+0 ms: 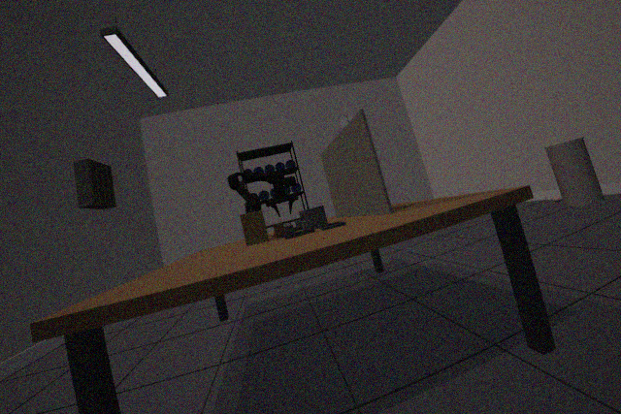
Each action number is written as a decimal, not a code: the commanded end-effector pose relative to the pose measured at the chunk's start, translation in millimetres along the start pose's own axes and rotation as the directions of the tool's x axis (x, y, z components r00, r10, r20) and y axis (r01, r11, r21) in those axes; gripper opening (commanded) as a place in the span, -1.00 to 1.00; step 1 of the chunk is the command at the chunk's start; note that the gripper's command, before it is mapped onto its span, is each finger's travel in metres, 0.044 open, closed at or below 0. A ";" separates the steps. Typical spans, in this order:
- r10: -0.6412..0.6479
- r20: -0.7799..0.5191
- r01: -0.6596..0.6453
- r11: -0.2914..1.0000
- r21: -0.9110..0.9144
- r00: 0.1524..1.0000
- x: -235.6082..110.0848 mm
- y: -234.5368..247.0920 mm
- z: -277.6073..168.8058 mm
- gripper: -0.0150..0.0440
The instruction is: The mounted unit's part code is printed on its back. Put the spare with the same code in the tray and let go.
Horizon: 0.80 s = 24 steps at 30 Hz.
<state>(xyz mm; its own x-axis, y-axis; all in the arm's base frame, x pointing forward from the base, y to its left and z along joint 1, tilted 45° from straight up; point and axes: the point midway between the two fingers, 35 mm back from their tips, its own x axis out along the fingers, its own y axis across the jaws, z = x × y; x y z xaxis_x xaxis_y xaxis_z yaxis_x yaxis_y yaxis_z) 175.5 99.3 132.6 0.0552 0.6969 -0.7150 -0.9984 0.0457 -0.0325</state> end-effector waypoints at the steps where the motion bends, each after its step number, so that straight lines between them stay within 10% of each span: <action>1: -0.002 0.003 0.002 1.000 -0.001 1.000 3.8 0.9 0.3 0.53; 24: -0.002 -0.006 0.002 1.000 -0.003 1.000 41.4 -0.8 -1.4 0.53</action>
<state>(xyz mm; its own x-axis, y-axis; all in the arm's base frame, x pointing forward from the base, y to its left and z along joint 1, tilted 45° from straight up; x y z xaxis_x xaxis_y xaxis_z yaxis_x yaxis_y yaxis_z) 179.6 124.0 108.1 0.0615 0.6963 -0.7151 -0.9981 0.0423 -0.0447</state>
